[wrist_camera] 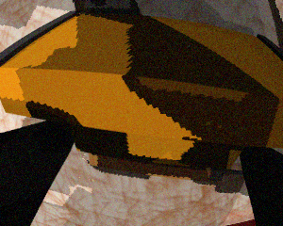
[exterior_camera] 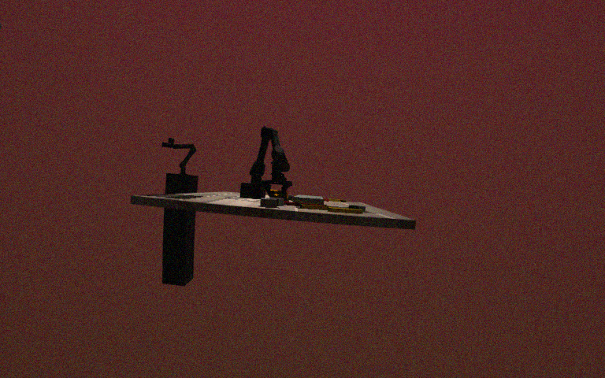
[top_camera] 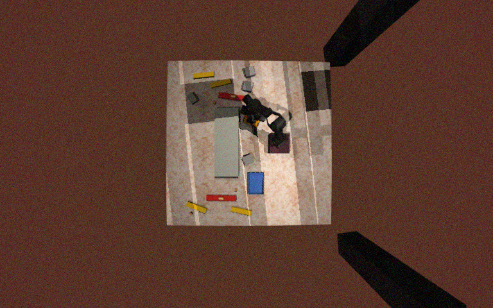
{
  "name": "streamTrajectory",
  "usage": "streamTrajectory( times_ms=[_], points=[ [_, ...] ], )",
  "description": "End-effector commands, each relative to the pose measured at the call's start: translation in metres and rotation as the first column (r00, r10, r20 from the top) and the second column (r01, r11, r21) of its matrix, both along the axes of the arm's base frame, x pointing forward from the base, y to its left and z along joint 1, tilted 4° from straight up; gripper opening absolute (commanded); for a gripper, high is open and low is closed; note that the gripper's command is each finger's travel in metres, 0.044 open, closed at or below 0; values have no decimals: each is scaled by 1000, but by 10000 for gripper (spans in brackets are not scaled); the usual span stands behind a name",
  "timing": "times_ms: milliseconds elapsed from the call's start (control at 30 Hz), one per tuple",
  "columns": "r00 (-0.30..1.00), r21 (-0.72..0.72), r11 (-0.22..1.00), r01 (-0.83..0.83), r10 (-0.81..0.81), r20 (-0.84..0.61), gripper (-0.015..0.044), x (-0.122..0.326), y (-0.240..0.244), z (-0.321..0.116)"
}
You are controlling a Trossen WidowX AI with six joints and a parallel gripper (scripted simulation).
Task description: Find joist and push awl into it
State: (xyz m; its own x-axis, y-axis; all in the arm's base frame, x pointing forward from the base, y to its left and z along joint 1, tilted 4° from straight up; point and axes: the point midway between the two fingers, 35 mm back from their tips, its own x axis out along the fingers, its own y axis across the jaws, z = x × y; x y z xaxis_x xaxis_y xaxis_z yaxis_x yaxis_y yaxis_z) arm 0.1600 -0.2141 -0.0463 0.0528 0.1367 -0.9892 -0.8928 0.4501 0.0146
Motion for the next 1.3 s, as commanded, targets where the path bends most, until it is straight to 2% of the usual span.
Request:
streamTrajectory(
  times_ms=[0,433,867,1267],
  points=[
    [1000,10,1000,-2,2,-3,427,-1,3,-5],
    [1000,10,1000,-2,2,-3,340,-1,3,-5],
    [1000,10,1000,-2,2,-3,0,0,0,15],
    [1000,10,1000,-2,2,-3,0,0,-1,40]
  ],
)
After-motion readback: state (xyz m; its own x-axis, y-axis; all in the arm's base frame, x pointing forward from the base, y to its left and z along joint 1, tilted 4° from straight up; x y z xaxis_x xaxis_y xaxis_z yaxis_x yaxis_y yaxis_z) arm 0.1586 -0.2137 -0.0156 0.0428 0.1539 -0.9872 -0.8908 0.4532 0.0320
